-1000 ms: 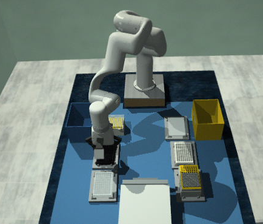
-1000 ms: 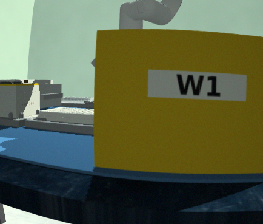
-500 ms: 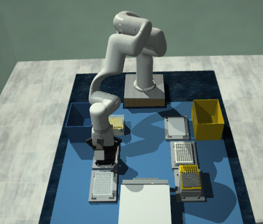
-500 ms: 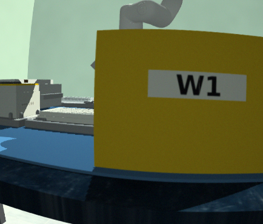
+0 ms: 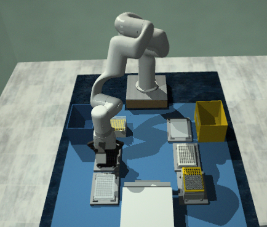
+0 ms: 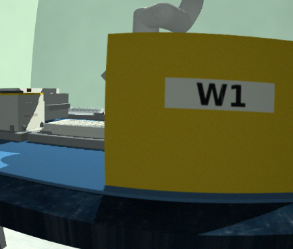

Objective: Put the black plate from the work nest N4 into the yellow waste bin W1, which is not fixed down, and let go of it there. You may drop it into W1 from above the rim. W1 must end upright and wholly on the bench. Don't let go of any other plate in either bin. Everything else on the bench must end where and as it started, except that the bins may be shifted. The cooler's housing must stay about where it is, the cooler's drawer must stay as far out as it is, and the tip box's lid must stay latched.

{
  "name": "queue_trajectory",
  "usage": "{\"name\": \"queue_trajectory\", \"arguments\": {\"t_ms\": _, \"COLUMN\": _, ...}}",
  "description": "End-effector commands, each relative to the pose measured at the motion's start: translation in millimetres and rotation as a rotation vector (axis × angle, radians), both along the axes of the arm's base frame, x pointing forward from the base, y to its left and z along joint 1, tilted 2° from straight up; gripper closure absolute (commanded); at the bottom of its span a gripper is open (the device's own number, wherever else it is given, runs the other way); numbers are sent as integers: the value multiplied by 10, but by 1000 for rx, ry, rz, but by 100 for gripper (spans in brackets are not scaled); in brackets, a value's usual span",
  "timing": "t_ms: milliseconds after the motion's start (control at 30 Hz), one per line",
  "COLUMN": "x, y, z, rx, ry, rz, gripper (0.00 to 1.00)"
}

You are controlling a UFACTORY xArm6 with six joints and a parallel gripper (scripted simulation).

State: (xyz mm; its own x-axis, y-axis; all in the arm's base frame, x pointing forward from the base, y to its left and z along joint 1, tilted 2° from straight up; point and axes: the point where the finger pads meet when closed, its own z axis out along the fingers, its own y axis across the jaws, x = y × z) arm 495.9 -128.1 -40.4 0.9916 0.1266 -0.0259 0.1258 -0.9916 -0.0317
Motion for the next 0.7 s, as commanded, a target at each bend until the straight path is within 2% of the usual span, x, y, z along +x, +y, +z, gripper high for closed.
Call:
{"name": "queue_trajectory", "arguments": {"t_ms": 0, "x": 15, "y": -4, "z": -14, "rx": -1, "ry": -4, "rz": 0, "gripper": 0}}
{"name": "queue_trajectory", "arguments": {"t_ms": 600, "x": 16, "y": -4, "z": -14, "rx": -1, "ry": -4, "rz": 0, "gripper": 0}}
{"name": "queue_trajectory", "arguments": {"t_ms": 633, "x": 16, "y": -4, "z": -8, "rx": -1, "ry": -4, "rz": 0, "gripper": 100}}
{"name": "queue_trajectory", "arguments": {"t_ms": 667, "x": 16, "y": -4, "z": -4, "rx": -1, "ry": -4, "rz": 0, "gripper": 100}}
